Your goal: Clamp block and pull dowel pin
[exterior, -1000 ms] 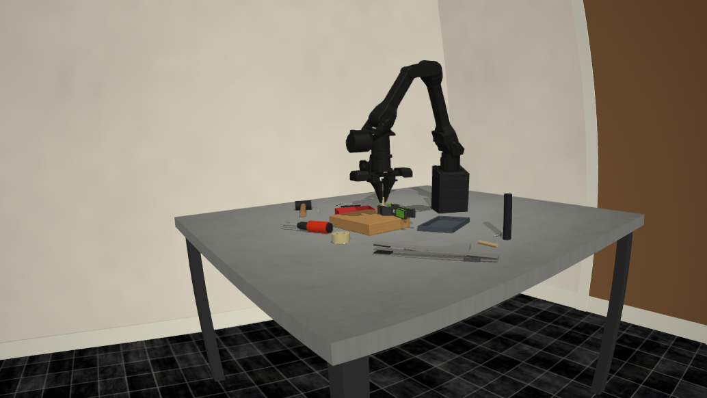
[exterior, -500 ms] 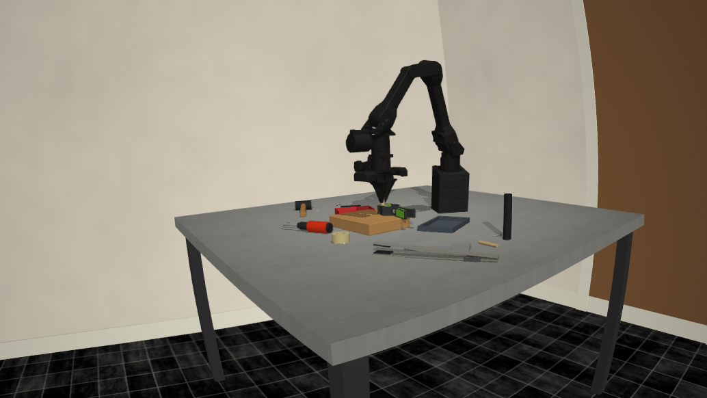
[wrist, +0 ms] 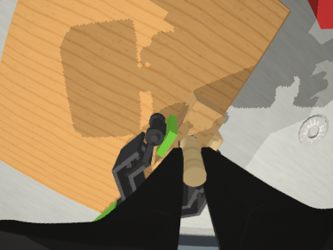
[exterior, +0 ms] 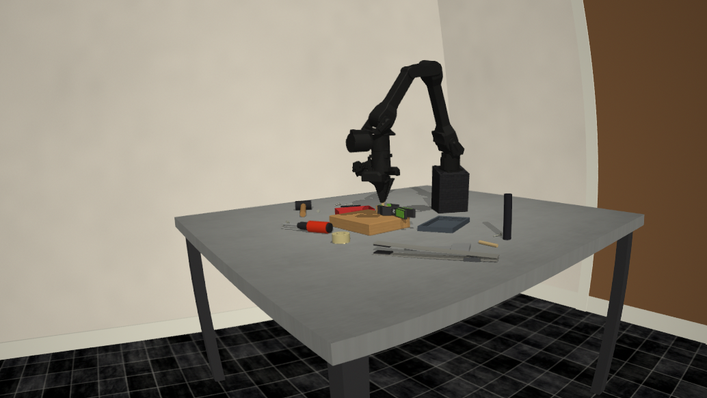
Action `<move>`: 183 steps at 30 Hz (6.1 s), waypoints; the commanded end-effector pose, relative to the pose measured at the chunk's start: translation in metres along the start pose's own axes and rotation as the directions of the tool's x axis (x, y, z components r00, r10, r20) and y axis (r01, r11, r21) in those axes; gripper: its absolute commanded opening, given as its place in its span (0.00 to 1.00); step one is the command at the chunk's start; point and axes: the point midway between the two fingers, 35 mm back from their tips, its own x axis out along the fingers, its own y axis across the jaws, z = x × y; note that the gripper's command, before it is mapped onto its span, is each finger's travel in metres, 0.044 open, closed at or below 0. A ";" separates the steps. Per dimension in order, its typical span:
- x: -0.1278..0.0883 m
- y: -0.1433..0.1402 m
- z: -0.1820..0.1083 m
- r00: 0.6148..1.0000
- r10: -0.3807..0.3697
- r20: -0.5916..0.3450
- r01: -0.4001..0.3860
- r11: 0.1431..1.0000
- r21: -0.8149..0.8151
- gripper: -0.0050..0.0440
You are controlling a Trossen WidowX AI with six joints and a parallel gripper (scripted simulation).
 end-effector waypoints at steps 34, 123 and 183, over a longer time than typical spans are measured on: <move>-0.003 0.000 0.000 1.000 0.002 0.002 -0.002 0.985 0.173 0.10; -0.005 0.000 0.000 1.000 0.001 0.002 -0.002 0.897 0.443 0.10; -0.007 0.000 0.000 1.000 0.002 0.002 -0.002 0.967 0.256 0.10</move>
